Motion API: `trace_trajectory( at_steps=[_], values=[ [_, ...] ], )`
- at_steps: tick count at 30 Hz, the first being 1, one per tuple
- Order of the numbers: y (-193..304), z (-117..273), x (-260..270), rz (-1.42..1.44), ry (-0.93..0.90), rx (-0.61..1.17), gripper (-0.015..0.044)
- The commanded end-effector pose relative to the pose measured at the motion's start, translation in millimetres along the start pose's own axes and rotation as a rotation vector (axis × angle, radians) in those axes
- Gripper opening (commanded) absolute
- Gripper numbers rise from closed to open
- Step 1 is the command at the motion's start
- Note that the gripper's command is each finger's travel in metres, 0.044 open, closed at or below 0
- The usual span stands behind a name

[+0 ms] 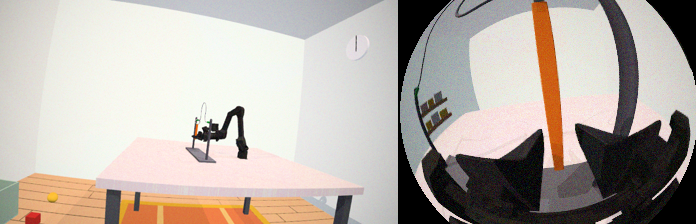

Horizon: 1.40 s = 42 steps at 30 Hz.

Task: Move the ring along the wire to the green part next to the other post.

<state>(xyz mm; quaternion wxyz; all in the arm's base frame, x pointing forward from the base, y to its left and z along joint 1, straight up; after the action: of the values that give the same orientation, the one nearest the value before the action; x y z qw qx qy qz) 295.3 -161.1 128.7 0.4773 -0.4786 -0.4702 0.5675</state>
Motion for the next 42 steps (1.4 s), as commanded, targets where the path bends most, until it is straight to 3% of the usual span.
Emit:
trace_trajectory(
  at_steps=[1, 42],
  values=[
    [-1.0, 1.1, -0.2, 0.008, -0.001, 0.004, 0.0160],
    [-1.2, 1.0, -0.6, 0.009, -0.001, 0.005, 0.0160]
  ],
)
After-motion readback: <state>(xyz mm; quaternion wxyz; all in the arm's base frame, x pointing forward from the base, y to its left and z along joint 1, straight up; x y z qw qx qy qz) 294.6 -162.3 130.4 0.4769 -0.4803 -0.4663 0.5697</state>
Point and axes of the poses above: the point midway between the two fingers, 35 mm back from their tips, its own z axis back along the fingers, its own x axis across the jaws, y = z × x, the point moved 5 cm from there along z, back along the fingers, and after that the axes turned 4 degrees about z, right-handed, at the moved point
